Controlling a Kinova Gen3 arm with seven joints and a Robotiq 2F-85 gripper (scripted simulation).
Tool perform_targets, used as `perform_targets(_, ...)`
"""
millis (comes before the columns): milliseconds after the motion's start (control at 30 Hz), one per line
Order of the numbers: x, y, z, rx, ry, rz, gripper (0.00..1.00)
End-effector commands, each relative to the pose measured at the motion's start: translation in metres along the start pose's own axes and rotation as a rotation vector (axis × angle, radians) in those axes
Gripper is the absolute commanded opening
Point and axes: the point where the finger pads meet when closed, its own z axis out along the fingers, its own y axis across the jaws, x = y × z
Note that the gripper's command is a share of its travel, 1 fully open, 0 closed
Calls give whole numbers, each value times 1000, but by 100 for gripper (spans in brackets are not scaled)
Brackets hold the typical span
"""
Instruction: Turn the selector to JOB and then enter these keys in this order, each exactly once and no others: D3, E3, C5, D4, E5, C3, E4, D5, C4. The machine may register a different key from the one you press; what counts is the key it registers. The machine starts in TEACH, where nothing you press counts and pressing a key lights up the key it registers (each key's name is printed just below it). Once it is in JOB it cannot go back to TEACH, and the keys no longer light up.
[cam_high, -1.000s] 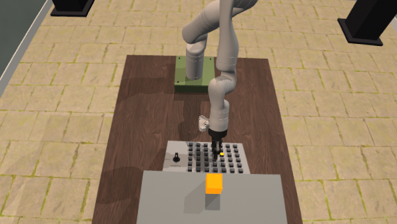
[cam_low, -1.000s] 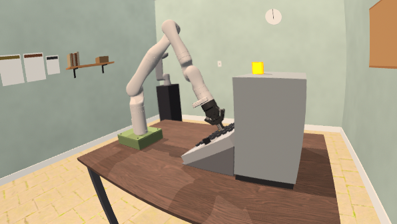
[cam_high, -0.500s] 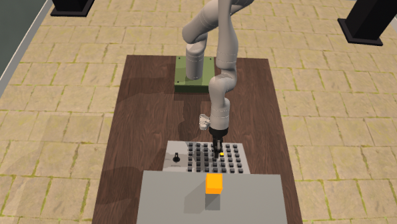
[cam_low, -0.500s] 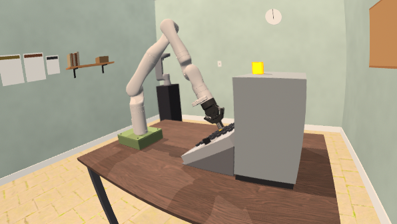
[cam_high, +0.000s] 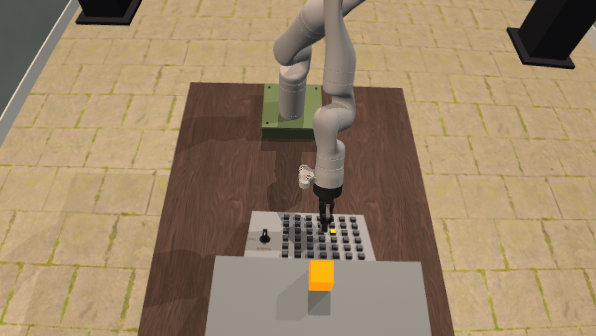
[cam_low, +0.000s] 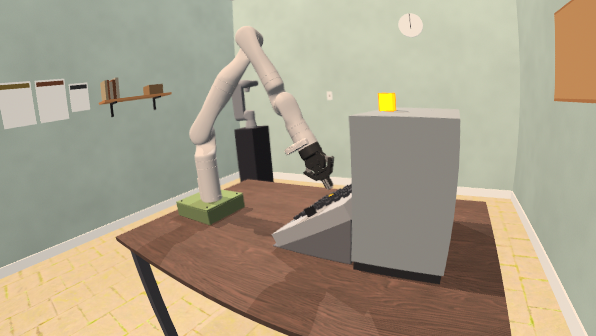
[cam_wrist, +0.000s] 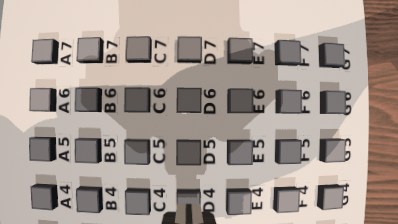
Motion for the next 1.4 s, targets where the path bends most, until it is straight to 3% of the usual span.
perform_targets(0,1,1,-5,-1,1,-2,10)
perform_targets(367,1,0,-6,-1,1,5,10)
perform_targets(500,11,-3,-7,10,7,74,10)
perform_targets(833,55,-4,-12,10,6,503,10)
perform_targets(900,55,-4,-12,10,6,503,10)
perform_targets(1367,115,-5,-20,10,3,1100,10)
